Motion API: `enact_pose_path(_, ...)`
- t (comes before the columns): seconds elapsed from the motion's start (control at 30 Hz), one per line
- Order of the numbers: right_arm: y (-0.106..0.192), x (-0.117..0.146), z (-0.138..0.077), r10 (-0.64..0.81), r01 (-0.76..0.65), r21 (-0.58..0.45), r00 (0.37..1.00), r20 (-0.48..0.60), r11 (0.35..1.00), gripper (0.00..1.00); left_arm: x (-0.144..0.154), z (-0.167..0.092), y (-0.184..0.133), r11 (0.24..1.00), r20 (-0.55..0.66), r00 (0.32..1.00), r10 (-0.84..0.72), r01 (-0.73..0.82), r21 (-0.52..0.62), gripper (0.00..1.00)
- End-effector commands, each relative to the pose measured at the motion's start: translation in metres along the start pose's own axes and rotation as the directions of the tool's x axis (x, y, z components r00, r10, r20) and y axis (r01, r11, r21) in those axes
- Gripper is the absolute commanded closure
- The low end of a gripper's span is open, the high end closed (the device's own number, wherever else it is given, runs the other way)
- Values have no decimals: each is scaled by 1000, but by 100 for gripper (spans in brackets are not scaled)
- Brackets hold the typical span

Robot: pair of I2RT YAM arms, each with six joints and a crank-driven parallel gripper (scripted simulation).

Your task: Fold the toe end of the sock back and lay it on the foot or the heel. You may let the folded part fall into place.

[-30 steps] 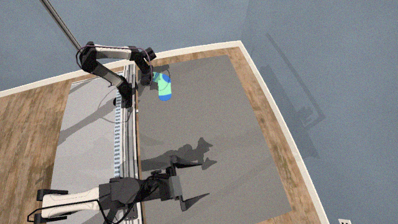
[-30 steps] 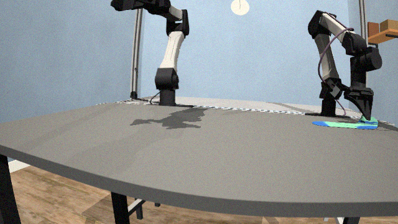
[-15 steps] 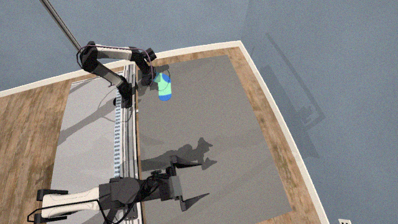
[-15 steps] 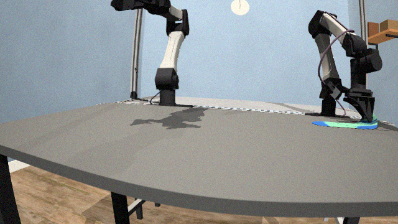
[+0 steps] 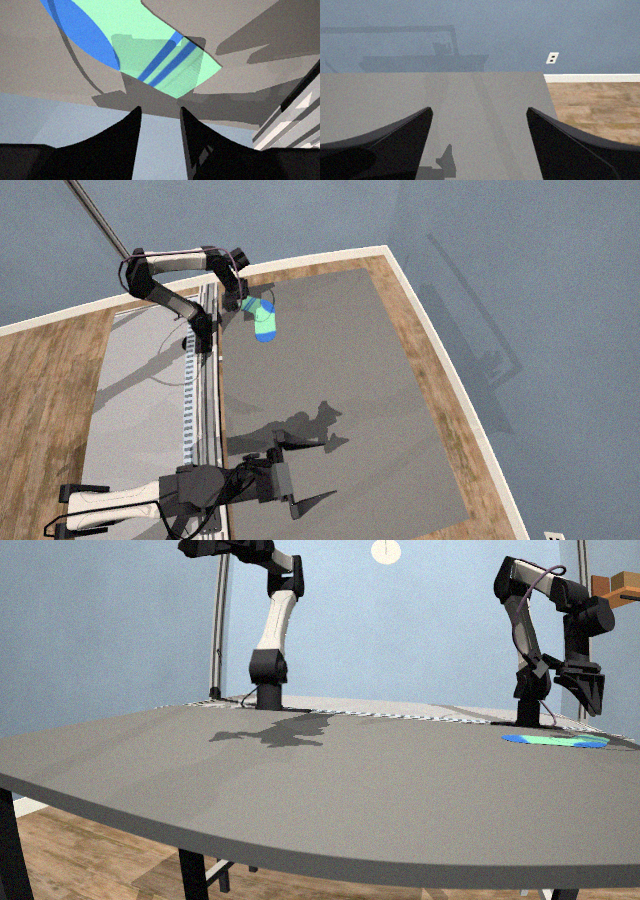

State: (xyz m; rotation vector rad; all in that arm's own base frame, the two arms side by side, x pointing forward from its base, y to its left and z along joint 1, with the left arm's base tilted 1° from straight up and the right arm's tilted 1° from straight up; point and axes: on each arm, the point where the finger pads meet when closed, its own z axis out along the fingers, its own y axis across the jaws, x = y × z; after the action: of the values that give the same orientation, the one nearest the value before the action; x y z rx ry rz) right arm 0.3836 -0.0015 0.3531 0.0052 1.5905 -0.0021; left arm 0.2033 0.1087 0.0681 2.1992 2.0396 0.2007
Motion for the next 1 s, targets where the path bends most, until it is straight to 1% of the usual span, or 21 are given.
enact_pose_path(0.0, 2, -7, -1, -2, 2, -5, 1000, 20, 1000, 0, -3, -20, -3, 1000, 3, 1000, -4, 4, 20, 60)
enact_pose_path(0.03, 2, -7, -1, -2, 2, -5, 1000, 20, 1000, 0, -3, -23, -2, 1000, 3, 1000, -4, 4, 21, 60)
enact_pose_path(0.07, 2, -7, -1, -2, 2, -5, 1000, 20, 1000, 0, 2, -18, 6, 1000, -14, 1000, -1, 1, -16, 60)
enact_pose_path(0.13, 2, -7, -1, -2, 2, -5, 1000, 20, 1000, 0, -5, -8, -9, 1000, 7, 1000, -5, 5, 28, 60)
enact_pose_path(0.23, 2, -7, -1, -2, 2, -5, 1000, 20, 1000, 0, -5, -8, -8, 999, 9, 1000, -6, 5, 33, 60)
enact_pose_path(0.27, 2, -7, -1, -2, 2, -5, 1000, 20, 1000, 0, 1, -12, 4, 1000, -9, 1000, 2, -2, -14, 60)
enact_pose_path(0.3, 2, -7, -1, -2, 2, -5, 1000, 20, 1000, 0, 8, -25, 26, 995, -49, 999, -24, 19, -102, 60)
enact_pose_path(0.43, 2, -7, -1, -2, 2, -5, 1000, 20, 1000, 0, 15, -31, 47, 962, -61, 979, -196, 180, -207, 60)
enact_pose_path(0.47, 2, -7, -1, -2, 2, -5, 1000, 20, 1000, 0, 17, -38, 55, 938, -56, 967, -249, 226, -263, 60)
enact_pose_path(0.5, 2, -7, -1, -2, 2, -5, 1000, 20, 1000, 0, 17, -40, 63, 915, -46, 953, -299, 273, -297, 60)
enact_pose_path(0.6, 2, -7, -1, -2, 2, -5, 1000, 20, 1000, 0, 16, -42, 76, 849, -8, 911, -412, 381, -365, 60)
enact_pose_path(0.63, 2, -7, -1, -2, 2, -5, 1000, 20, 1000, 0, 16, -47, 84, 821, 12, 897, -442, 410, -397, 60)
enact_pose_path(0.67, 2, -7, -1, -2, 2, -5, 1000, 20, 1000, 0, 15, -62, 94, 779, 40, 884, -466, 431, -454, 60)
enact_pose_path(0.7, 2, -7, -1, -2, 2, -5, 1000, 20, 1000, 0, 15, -66, 100, 748, 56, 868, -493, 456, -482, 60)
enact_pose_path(0.73, 2, -7, -1, -2, 2, -5, 1000, 20, 1000, 0, 14, -68, 106, 719, 82, 852, -517, 484, -498, 60)
enact_pose_path(0.8, 2, -7, -1, -2, 2, -5, 1000, 20, 1000, 0, 14, -68, 106, 719, 82, 852, -517, 484, -498, 60)
enact_pose_path(0.83, 2, -7, -1, -2, 2, -5, 1000, 20, 1000, 0, 11, -59, 105, 702, 103, 834, -542, 517, -489, 60)
enact_pose_path(0.87, 2, -7, -1, -2, 2, -5, 1000, 20, 1000, 0, 9, -59, 108, 675, 129, 816, -564, 545, -497, 60)
enact_pose_path(0.9, 2, -7, -1, -2, 2, -5, 1000, 20, 1000, 0, 10, -81, 126, 618, 176, 802, -571, 560, -552, 60)
enact_pose_path(0.93, 2, -7, -1, -2, 2, -5, 1000, 20, 1000, 0, 8, -84, 131, 584, 208, 784, -585, 585, -563, 60)
enact_pose_path(0.97, 2, -7, -1, -2, 2, -5, 1000, 20, 1000, 0, 5, -99, 138, 532, 254, 770, -586, 602, -596, 60)
